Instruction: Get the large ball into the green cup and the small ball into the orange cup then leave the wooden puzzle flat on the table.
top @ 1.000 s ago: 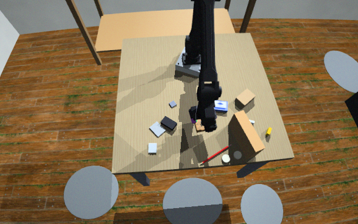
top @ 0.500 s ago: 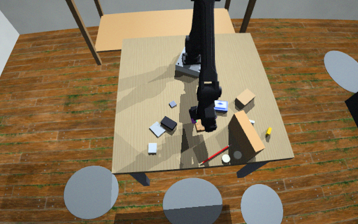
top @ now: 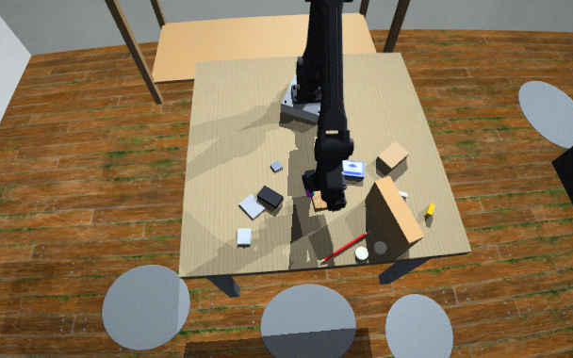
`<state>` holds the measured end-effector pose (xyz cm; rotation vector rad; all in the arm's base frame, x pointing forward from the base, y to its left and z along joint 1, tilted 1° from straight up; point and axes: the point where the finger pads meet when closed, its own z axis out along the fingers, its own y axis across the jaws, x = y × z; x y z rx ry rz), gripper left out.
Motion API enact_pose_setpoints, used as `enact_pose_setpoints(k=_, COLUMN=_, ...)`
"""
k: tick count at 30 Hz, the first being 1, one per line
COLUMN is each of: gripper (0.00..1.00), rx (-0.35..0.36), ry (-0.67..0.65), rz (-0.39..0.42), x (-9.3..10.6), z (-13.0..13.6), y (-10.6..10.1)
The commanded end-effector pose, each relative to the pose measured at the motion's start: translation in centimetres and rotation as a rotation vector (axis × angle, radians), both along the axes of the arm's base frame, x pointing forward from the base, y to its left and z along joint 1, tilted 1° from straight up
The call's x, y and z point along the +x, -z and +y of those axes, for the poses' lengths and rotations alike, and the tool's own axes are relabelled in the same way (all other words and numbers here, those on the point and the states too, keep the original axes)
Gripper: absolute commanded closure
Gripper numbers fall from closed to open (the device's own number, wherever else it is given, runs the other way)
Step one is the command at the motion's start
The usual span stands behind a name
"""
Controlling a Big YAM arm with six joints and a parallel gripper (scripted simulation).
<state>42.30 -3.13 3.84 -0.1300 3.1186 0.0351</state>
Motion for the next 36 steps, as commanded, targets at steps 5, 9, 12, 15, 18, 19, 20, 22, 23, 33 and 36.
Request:
enact_pose_setpoints(k=5, gripper=0.31, rx=-0.01, ry=0.001, rz=-0.073, x=1.4, z=-0.1, y=-2.0)
enact_pose_setpoints(k=9, gripper=0.31, rx=-0.009, ry=0.001, rz=-0.073, x=1.9, z=-0.1, y=-2.6)
enact_pose_setpoints(k=12, gripper=0.31, rx=-0.01, ry=0.001, rz=-0.073, x=1.9, z=-0.1, y=-2.7)
enact_pose_setpoints(k=15, gripper=0.31, rx=-0.011, ry=0.001, rz=-0.073, x=2.0, z=-0.1, y=-2.7)
enact_pose_setpoints(k=18, gripper=0.31, rx=-0.012, ry=0.001, rz=-0.073, x=2.0, z=0.0, y=-2.7)
enact_pose_setpoints(k=19, gripper=0.31, rx=-0.012, ry=0.001, rz=-0.073, x=2.0, z=0.0, y=-2.7)
enact_pose_setpoints(k=20, gripper=0.31, rx=-0.012, ry=0.001, rz=-0.073, x=2.0, z=0.0, y=-2.7)
enact_pose_setpoints(k=22, gripper=0.31, rx=-0.019, ry=0.001, rz=-0.074, x=2.3, z=0.3, y=-3.0)
enact_pose_setpoints(k=23, gripper=0.31, rx=-0.016, ry=-0.002, rz=-0.076, x=2.2, z=0.2, y=-3.0)
enact_pose_setpoints(k=33, gripper=0.31, rx=-0.012, ry=0.003, rz=-0.079, x=2.0, z=-0.2, y=-2.6)
enact_pose_setpoints(k=36, gripper=0.31, rx=-0.011, ry=0.003, rz=-0.078, x=1.9, z=-0.2, y=-2.5)
